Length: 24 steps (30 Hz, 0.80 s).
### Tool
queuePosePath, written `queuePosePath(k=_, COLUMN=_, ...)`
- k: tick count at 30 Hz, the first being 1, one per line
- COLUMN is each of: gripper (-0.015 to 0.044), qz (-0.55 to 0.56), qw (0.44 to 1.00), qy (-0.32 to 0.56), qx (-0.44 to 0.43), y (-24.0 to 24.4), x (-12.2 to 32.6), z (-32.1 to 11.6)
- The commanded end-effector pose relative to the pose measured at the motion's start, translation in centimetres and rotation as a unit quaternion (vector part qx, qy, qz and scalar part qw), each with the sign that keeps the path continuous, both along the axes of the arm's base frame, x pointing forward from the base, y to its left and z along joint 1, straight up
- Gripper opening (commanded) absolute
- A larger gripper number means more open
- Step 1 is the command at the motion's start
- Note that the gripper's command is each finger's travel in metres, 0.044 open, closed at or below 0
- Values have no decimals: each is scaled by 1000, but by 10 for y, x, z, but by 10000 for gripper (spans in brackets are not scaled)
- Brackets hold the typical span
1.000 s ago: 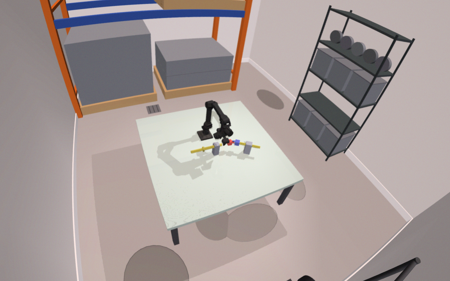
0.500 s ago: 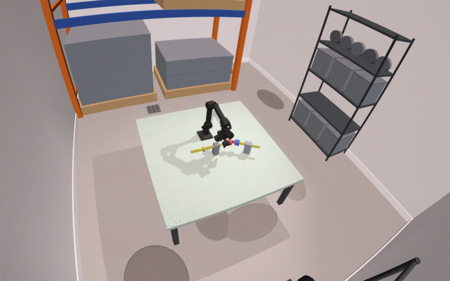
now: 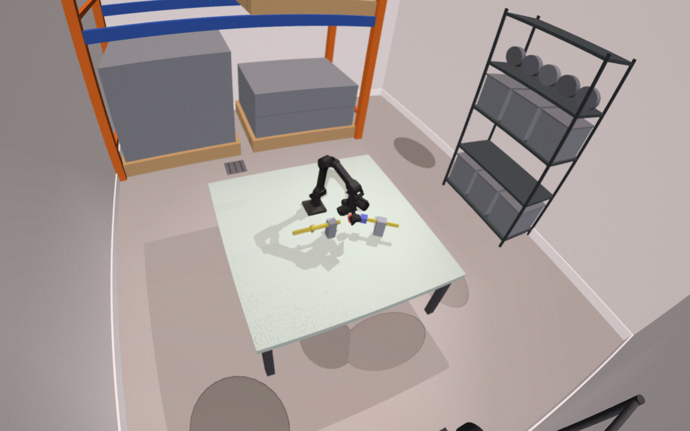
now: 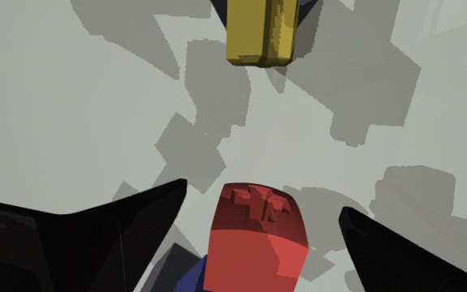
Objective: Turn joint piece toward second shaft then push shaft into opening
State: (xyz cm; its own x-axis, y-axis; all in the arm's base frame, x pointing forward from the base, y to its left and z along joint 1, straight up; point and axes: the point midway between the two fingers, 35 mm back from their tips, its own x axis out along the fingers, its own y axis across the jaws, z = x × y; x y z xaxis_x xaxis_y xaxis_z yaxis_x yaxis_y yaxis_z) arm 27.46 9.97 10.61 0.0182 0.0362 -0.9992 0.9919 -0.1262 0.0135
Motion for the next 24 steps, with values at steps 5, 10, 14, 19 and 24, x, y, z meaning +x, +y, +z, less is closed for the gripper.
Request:
queuePosePath(k=5, gripper=440, qz=-5, qw=1000, qy=-3, qx=2, y=3, x=3, z=-9)
queuePosePath(k=10, gripper=440, qz=-5, qw=1000, qy=-3, qx=2, y=3, x=4, z=-17)
queuePosePath(k=14, gripper=440, qz=-5, qw=1000, qy=-3, qx=2, y=3, x=4, z=-23)
queuePosePath(k=19, gripper=414, qz=-5, qw=1000, qy=-3, qx=2, y=4, x=4, z=-27)
queuePosePath(k=24, gripper=282, qz=-5, qw=1000, qy=-3, qx=2, y=4, x=4, z=-27)
